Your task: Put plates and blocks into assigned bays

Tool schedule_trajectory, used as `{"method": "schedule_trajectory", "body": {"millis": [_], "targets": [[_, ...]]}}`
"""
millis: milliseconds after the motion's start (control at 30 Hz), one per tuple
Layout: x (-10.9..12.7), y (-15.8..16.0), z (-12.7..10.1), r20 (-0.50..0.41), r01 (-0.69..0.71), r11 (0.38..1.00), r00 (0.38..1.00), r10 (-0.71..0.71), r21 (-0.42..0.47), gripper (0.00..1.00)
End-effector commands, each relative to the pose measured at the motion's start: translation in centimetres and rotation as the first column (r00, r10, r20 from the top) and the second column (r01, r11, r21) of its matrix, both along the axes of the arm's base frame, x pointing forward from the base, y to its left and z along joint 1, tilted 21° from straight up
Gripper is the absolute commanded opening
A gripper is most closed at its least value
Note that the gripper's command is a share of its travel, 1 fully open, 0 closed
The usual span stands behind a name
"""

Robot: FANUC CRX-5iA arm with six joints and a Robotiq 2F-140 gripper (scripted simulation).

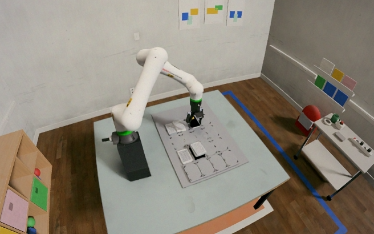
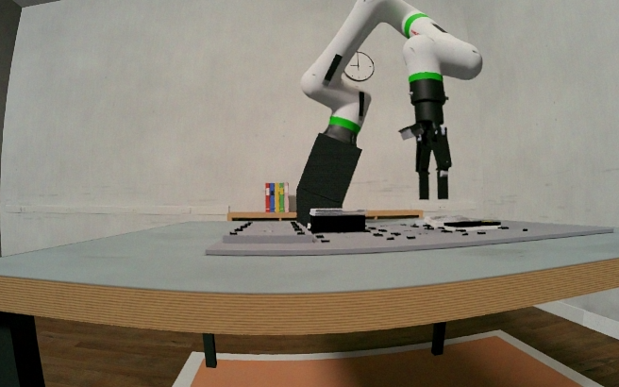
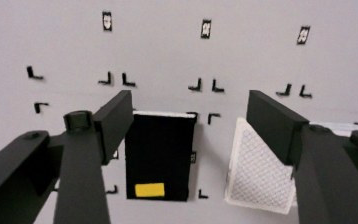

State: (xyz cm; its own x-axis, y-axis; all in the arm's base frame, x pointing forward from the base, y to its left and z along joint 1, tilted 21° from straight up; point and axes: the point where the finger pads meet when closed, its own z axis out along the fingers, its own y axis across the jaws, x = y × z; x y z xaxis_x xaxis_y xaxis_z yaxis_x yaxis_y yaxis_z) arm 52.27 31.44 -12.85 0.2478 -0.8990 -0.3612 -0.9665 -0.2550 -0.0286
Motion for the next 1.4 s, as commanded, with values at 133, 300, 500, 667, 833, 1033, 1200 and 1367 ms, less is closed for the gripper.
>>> {"method": "schedule_trajectory", "body": {"millis": [133, 300, 500, 667, 833, 1033, 1200, 1367], "targets": [[-0.1, -2.1, -0.7, 0.002, 0.0, 1.0, 1.0, 0.0, 0.001, 0.7], [-0.3, -4.0, -1.4, 0.002, 0.0, 1.0, 1.0, 0.0, 0.001, 0.7], [-0.5, -5.8, -2.1, 0.002, 0.0, 1.0, 1.0, 0.0, 0.001, 0.7], [-0.7, -7.3, -2.7, 0.002, 0.0, 1.0, 1.0, 0.0, 0.001, 0.7], [-0.9, -9.2, -3.4, 0.002, 0.0, 1.0, 1.0, 0.0, 0.001, 0.7], [-1.2, -11.4, -4.2, 0.002, 0.0, 1.0, 1.0, 0.0, 0.001, 0.7], [-1.3, -12.5, -4.6, 0.002, 0.0, 1.0, 1.0, 0.0, 0.001, 0.7], [-1.5, -14.4, -5.3, 0.002, 0.0, 1.0, 1.0, 0.0, 0.001, 0.7]]}}
